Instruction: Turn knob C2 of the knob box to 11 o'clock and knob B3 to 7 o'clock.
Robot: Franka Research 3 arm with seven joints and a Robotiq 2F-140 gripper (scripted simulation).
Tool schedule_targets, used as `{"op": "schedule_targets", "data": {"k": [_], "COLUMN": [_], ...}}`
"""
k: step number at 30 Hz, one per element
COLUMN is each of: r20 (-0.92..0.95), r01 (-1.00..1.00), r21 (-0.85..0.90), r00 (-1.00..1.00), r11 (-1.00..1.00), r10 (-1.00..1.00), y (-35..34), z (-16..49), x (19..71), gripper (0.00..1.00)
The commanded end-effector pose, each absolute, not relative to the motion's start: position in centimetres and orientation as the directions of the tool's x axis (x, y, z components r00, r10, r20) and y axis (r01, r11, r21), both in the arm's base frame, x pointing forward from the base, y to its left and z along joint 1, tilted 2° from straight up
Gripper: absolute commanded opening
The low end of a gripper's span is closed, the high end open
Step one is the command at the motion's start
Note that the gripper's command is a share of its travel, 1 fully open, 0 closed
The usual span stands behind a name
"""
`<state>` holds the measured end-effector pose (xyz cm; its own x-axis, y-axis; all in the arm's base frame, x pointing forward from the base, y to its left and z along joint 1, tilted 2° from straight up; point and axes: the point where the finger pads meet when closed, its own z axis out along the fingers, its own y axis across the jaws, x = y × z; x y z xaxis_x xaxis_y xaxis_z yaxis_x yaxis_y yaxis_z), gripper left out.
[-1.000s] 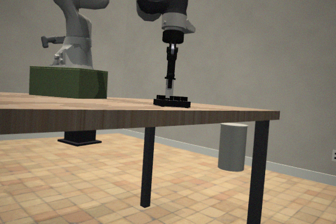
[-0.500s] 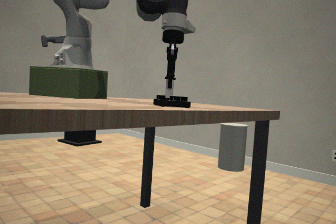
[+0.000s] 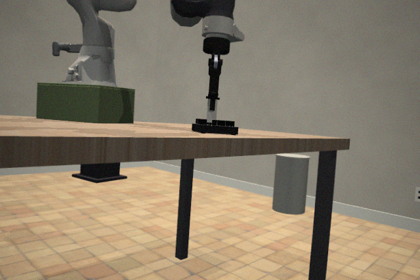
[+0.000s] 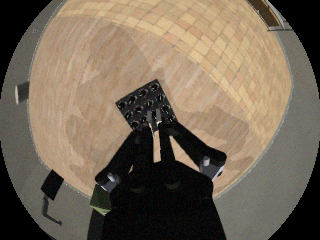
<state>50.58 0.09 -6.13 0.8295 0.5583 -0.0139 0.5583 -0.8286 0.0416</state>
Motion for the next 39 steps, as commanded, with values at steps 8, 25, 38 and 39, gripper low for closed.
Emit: {"op": "schedule_targets", "data": {"k": [8,25,38,39], "r20": [-0.011,-0.009,0.0,0.001], "r01": [0.553,0.508,0.325,0.303], "r21": [0.041,0.042,0.043,0.043], "r00": [0.833,0.861,0.946,0.953], "r11": [-0.832,-0.861,-0.945,-0.952], "r10": [0.553,0.508,0.325,0.304], "y": [0.15,0.15,0.15,0.15], "z": [-6.16,-6.16,-6.16,-6.16], "x": [50.65,50.65,50.65,50.65], "gripper": [0.05,0.05,0.05,0.05]}}
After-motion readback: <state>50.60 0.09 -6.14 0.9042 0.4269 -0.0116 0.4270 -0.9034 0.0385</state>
